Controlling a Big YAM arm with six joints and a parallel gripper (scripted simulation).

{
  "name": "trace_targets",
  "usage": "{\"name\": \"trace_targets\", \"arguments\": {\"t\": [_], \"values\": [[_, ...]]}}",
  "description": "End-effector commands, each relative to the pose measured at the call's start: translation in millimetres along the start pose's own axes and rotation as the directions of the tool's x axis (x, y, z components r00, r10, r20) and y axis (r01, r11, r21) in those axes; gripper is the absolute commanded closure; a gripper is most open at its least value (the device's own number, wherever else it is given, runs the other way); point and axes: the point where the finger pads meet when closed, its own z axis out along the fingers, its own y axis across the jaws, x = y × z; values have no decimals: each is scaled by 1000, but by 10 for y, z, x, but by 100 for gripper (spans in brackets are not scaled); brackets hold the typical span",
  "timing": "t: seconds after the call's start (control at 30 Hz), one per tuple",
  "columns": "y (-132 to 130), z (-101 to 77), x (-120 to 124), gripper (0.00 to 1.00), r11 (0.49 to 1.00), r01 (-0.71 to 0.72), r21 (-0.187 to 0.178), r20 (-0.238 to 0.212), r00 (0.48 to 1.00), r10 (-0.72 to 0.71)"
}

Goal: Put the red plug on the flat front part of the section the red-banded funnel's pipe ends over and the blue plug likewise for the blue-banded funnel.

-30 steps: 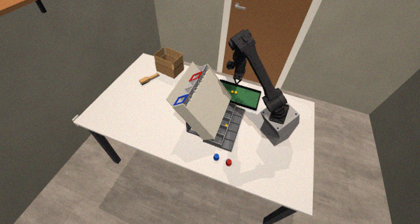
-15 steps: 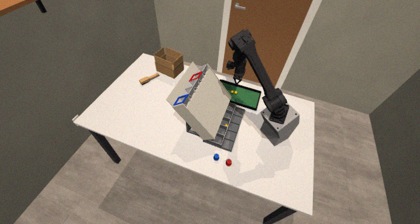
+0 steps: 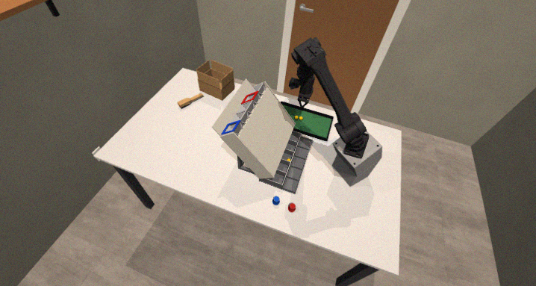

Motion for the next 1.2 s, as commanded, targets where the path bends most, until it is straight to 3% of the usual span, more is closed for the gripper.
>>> {"name": "trace_targets", "arguments": {"t": [0.0, 1.17], "values": [[-142, 20, 12, 20, 1000, -1, 7, 7, 1000, 1], [-161, 28, 17, 20, 1000, 8, 4, -4, 1000, -8]]}}
